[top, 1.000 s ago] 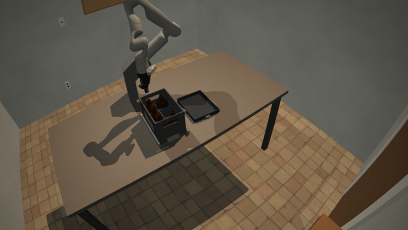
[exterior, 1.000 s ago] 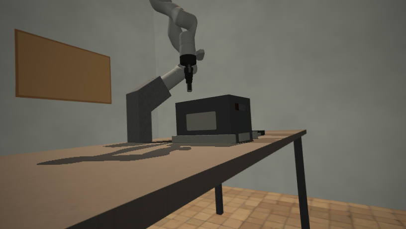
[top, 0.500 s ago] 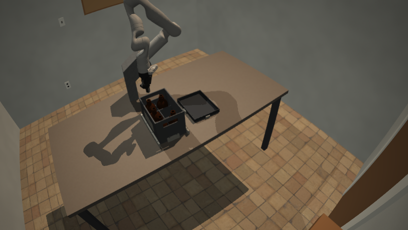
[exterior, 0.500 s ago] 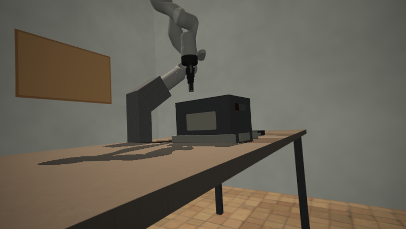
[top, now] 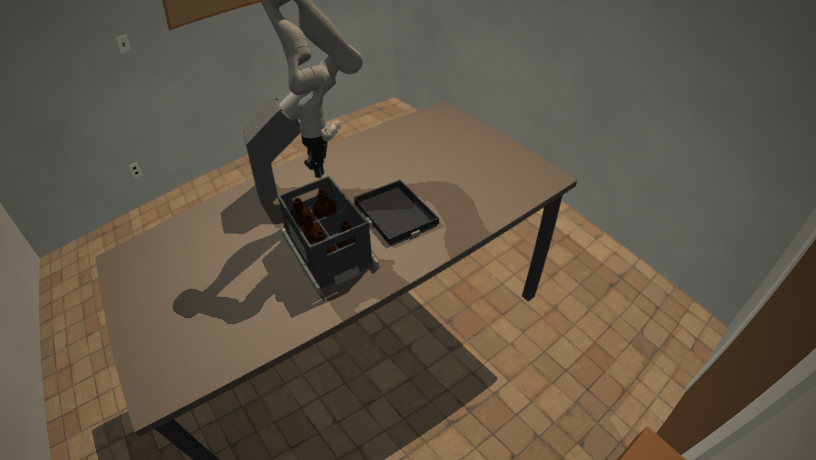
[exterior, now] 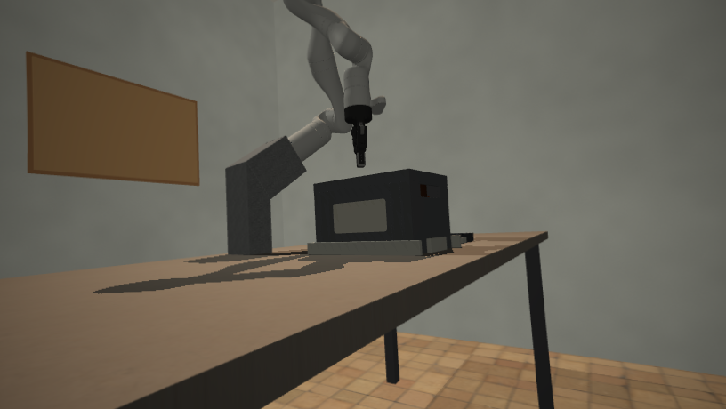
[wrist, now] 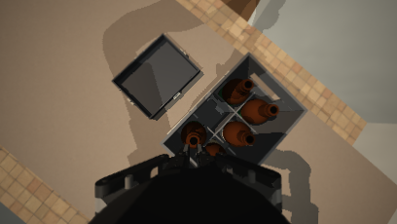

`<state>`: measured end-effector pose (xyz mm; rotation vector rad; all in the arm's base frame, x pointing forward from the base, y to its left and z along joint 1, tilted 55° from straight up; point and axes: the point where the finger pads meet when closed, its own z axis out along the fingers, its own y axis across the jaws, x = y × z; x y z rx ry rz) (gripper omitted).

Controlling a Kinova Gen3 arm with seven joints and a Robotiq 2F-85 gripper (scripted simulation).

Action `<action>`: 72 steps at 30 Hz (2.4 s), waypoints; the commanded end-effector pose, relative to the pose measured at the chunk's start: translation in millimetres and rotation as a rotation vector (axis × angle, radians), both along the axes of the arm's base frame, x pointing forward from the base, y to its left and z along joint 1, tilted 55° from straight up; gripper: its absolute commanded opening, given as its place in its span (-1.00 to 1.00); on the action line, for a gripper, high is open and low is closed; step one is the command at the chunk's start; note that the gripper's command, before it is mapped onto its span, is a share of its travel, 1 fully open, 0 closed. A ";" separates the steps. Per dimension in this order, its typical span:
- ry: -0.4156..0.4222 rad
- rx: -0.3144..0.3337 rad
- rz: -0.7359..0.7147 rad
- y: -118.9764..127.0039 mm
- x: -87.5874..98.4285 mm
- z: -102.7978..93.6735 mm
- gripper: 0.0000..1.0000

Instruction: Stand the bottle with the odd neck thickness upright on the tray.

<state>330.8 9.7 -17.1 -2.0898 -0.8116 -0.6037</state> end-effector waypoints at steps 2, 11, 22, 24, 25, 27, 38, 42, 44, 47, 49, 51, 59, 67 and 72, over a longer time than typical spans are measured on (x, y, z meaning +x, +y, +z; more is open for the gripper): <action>-0.001 -0.004 0.000 -1.1 0.2 0.2 0.27; -0.001 -0.004 0.000 -1.1 0.2 0.2 0.27; -0.001 -0.004 0.000 -1.1 0.2 0.2 0.27; -0.001 -0.004 0.000 -1.1 0.2 0.2 0.27; -0.001 -0.004 0.000 -1.1 0.2 0.2 0.27; -0.001 -0.004 0.000 -1.1 0.2 0.2 0.27; -0.001 -0.004 0.000 -0.2 0.4 -0.5 0.27; -0.001 -0.004 0.000 0.9 0.5 -1.2 0.27; -0.001 -0.004 0.000 1.4 0.6 -1.6 0.27; 0.000 -0.004 0.000 3.1 0.9 -2.8 0.27; 0.000 -0.004 0.000 4.6 1.2 -3.9 0.27; 0.000 -0.004 0.000 6.3 1.5 -5.1 0.27; 0.000 -0.004 0.000 13.4 2.7 -10.1 0.27; 0.000 -0.004 0.000 21.1 4.1 -15.6 0.27; 0.000 -0.004 0.000 26.1 5.0 -19.1 0.27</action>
